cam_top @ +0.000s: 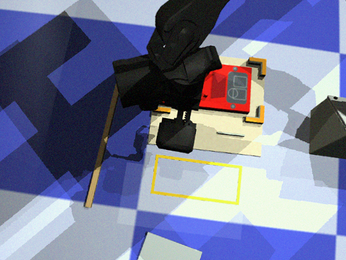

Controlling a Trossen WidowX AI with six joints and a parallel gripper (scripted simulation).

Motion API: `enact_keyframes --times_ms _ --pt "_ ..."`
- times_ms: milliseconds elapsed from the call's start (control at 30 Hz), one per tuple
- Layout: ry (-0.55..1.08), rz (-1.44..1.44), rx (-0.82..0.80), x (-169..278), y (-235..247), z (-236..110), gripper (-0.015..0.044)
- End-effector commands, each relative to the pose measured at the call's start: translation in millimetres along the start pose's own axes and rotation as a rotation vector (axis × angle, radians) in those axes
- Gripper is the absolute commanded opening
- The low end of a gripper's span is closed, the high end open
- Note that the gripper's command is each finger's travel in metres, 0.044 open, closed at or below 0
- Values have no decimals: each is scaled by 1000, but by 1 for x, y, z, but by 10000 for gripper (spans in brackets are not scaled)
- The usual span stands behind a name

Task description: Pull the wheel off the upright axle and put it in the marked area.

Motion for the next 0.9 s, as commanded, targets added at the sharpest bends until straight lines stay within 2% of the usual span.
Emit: enact_keyframes --times_ms 0,467,600,767,867 --pt "-9 -55 38 -1 7 3 300" --pt "-9 -55 38 0 17 5 300" --pt "-10 -55 37 -2 17 27 300" --pt "-9 -55 41 -2 15 72 300" --pt "-9 -55 41 -2 16 79 300"
Point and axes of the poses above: the point midway between the two fingers, 35 mm back from their tips, its own z axis out along the fingers, its own y axis across the jaws, x = y × z, the point moved 10 cm from there along -z, back along the fingers, and after that the axes turned 6 degrees about -z, right-handed, at the moved point
